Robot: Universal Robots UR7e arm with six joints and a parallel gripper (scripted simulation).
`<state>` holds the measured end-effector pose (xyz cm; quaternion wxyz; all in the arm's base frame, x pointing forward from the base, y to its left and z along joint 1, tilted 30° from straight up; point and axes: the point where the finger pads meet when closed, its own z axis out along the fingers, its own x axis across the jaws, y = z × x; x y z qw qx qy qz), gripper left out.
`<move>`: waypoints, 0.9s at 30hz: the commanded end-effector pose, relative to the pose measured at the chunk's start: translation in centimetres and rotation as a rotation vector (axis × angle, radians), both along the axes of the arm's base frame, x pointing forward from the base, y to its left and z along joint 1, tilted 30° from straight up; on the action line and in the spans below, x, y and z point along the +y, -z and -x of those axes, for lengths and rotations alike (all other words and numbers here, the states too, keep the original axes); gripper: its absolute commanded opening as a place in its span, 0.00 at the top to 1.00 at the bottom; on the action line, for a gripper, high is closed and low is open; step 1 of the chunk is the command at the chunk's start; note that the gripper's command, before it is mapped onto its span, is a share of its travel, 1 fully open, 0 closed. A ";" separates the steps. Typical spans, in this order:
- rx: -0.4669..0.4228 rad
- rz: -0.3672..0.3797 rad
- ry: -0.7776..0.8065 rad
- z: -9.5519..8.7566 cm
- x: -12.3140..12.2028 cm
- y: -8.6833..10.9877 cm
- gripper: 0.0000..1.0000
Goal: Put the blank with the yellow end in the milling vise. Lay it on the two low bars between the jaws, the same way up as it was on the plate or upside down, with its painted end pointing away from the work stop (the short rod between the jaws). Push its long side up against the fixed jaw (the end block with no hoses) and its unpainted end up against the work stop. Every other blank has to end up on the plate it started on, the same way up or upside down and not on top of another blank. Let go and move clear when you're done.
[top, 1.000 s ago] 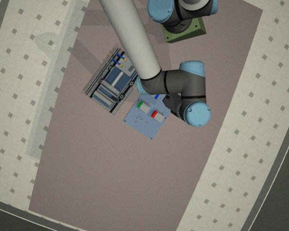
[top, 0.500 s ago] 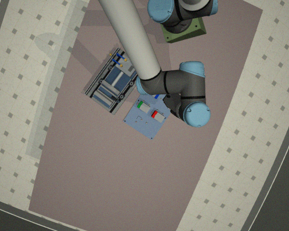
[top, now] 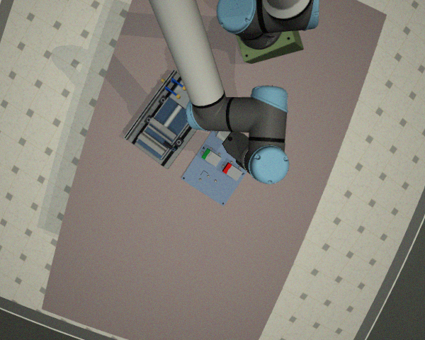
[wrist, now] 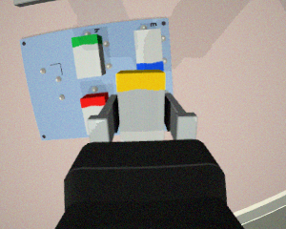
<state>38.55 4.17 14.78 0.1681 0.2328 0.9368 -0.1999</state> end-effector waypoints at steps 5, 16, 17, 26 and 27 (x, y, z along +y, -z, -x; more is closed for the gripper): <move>-0.001 -0.002 -0.002 0.0 -0.6 -0.3 1.00; -0.001 -0.002 -0.002 0.3 -5.0 -2.4 1.00; -0.001 -0.002 -0.002 0.3 -5.0 -2.4 1.00; -0.001 -0.002 -0.002 0.4 -7.6 -3.7 1.00; -0.001 -0.002 -0.002 0.5 -8.5 -4.1 1.00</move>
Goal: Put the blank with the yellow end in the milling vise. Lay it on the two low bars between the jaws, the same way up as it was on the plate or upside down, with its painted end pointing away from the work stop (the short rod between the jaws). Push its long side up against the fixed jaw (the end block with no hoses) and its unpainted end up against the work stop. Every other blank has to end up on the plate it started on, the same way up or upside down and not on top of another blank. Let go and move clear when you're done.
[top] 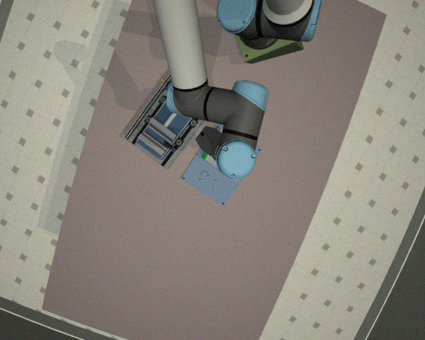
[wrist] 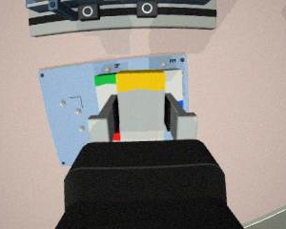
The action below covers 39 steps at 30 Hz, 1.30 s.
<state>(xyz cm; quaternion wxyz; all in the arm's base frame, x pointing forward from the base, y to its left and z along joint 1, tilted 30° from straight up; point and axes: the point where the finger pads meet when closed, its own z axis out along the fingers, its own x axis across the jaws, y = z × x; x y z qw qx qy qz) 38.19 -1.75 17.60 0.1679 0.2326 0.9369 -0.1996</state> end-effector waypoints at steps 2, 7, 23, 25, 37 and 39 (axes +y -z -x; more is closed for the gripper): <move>-0.002 -0.001 -0.001 0.2 -3.5 -1.7 1.00; -0.002 -0.001 -0.001 0.2 -3.5 -1.7 1.00; -0.002 -0.001 -0.001 0.5 -7.9 -3.8 1.00; -0.002 -0.001 -0.001 0.5 -7.9 -3.8 1.00; -0.002 -0.001 -0.001 0.7 -12.3 -5.9 1.00; -0.002 -0.001 -0.001 0.7 -12.3 -5.9 1.00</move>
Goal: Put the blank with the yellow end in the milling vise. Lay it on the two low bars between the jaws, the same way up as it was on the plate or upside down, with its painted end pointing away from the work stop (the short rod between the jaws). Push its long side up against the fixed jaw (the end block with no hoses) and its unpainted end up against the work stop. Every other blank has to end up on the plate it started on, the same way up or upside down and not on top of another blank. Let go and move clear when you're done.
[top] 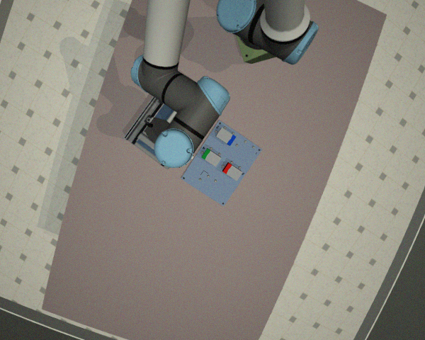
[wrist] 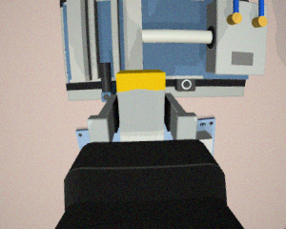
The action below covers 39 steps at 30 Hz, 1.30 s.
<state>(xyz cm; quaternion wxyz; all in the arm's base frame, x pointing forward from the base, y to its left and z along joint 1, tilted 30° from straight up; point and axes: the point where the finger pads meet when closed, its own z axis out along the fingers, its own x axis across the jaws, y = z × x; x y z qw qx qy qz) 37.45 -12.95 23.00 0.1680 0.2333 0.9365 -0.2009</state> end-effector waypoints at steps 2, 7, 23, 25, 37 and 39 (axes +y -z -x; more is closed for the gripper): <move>-0.002 -0.003 -0.003 0.0 -1.1 -0.5 1.00; -0.002 -0.003 -0.003 0.0 -1.1 -0.5 1.00; -0.002 -0.003 -0.003 0.3 -6.4 -3.0 1.00; -0.002 -0.003 -0.003 0.3 -6.4 -3.0 1.00; -0.002 -0.003 -0.003 0.5 -9.3 -4.4 1.00; -0.002 -0.003 -0.003 0.5 -9.3 -4.4 1.00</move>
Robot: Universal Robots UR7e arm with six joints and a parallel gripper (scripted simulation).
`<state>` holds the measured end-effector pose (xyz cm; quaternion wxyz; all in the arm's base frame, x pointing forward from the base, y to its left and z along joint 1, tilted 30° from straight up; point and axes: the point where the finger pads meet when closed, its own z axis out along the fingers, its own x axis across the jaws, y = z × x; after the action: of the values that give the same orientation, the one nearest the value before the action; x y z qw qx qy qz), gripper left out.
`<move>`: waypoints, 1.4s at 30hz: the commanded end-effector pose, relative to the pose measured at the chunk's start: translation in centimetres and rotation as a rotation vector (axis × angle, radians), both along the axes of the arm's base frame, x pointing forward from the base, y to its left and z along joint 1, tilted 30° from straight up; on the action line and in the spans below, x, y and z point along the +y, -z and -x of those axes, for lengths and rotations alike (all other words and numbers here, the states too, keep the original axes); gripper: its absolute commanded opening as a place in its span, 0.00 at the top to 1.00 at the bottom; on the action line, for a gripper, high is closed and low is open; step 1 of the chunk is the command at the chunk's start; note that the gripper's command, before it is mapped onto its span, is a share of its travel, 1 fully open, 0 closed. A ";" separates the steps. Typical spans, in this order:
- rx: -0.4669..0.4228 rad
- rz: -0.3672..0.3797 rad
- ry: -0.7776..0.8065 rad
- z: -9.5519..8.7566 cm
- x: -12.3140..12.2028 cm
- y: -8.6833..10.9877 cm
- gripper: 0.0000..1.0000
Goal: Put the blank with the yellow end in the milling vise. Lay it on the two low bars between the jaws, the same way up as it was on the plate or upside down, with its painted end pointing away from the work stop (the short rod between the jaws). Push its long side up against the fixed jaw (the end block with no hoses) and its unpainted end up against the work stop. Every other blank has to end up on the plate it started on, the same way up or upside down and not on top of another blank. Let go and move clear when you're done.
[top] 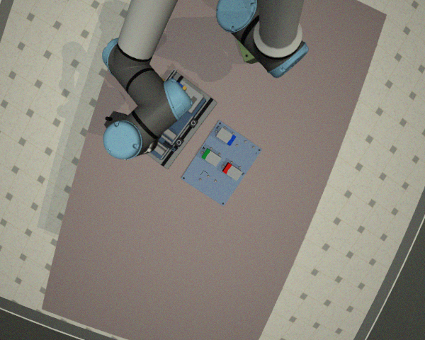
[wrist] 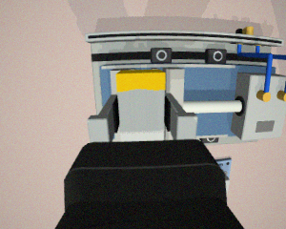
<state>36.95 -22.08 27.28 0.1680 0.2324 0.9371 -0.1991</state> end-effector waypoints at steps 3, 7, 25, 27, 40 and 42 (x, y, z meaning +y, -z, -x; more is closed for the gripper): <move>-0.001 0.000 -0.001 0.0 -0.2 -0.1 1.00; -0.001 0.000 -0.001 -0.1 0.5 0.2 1.00; -0.001 0.000 -0.001 -0.1 1.2 0.5 1.00; -0.001 0.000 -0.001 -0.1 1.2 0.5 1.00; -0.001 0.000 -0.001 -0.1 1.3 0.6 1.00; -0.001 0.000 -0.001 -0.1 1.4 0.6 1.00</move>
<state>37.03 -20.83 26.69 0.1680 0.2322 0.9372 -0.1988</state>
